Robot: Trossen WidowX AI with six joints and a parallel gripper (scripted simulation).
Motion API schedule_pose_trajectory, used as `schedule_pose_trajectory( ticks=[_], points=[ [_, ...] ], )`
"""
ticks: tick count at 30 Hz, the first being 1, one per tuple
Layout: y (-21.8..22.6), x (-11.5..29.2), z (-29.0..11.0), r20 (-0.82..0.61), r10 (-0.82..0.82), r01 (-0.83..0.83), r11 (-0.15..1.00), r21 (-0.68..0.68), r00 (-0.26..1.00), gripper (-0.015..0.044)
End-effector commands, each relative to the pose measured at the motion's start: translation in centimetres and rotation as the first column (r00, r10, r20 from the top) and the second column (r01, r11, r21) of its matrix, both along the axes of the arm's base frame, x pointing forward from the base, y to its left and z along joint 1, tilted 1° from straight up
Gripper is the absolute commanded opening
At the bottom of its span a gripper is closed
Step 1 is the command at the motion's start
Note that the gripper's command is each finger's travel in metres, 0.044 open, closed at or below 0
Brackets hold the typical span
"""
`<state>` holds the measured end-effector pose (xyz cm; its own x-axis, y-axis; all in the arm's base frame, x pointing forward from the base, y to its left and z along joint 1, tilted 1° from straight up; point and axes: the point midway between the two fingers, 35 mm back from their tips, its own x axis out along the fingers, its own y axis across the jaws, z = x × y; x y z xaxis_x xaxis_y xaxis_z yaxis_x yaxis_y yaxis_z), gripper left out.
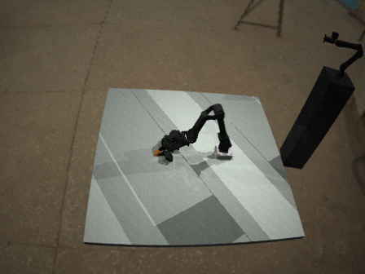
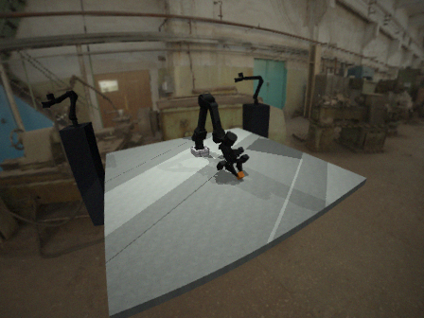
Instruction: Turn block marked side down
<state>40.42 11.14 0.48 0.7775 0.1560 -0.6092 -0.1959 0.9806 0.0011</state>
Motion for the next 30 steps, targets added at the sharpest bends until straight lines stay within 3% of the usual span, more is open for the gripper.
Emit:
schedule_pose_trajectory(
  ticks=[1,8,27,30],
  points=[
    [-0.27,-0.64,-0.51,0.052,-0.002,0.002,1.0,0.002,0.999,0.0],
    [-0.52,-1.43,-0.26,0.147,-0.006,0.002,1.0,0.022,0.989,0.0],
    [-0.54,-1.5,-0.15,0.174,-0.006,0.002,1.0,0.027,0.985,0.0],
    [-0.54,-1.5,-0.15,0.174,-0.006,0.002,1.0,0.027,0.985,0.0079]
  ],
)
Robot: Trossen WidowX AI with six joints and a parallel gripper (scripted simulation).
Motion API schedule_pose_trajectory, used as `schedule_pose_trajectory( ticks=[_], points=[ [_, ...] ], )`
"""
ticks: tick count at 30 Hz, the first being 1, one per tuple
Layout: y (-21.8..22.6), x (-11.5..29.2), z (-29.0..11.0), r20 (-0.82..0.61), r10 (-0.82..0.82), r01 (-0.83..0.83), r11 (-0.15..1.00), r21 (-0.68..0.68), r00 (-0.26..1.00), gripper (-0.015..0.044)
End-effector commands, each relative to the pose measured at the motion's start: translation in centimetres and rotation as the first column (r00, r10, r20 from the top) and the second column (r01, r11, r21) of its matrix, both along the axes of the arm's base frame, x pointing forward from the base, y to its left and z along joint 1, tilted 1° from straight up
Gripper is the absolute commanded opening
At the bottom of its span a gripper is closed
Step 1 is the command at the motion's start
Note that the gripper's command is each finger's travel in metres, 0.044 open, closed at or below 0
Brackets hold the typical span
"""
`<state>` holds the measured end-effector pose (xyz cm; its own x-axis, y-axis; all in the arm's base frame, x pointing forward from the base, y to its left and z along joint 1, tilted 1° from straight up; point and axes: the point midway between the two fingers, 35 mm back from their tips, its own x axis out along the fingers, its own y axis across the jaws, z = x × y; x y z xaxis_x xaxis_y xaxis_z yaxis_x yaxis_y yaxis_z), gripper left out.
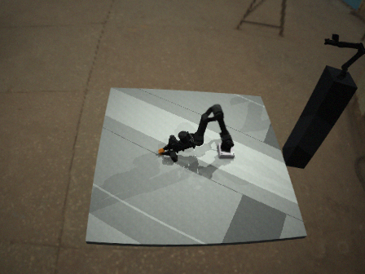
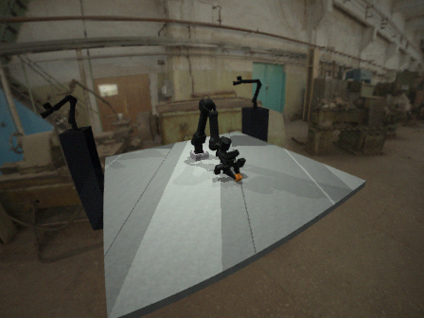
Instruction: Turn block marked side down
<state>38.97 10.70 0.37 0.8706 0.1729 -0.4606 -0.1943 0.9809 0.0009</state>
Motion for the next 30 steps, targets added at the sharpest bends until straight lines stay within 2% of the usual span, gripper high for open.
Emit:
schedule_pose_trajectory(
  ticks=[1,14,30],
  points=[
    [-0.09,-0.05,-0.04,0.001,-0.003,0.003,1.0,-0.007,1.0,0.0105],
    [-0.09,-0.05,-0.04,0.001,-0.003,0.003,1.0,-0.007,1.0,0.044],
    [-0.09,-0.05,-0.04,0.001,-0.003,0.003,1.0,-0.007,1.0,0.044]
  ],
)
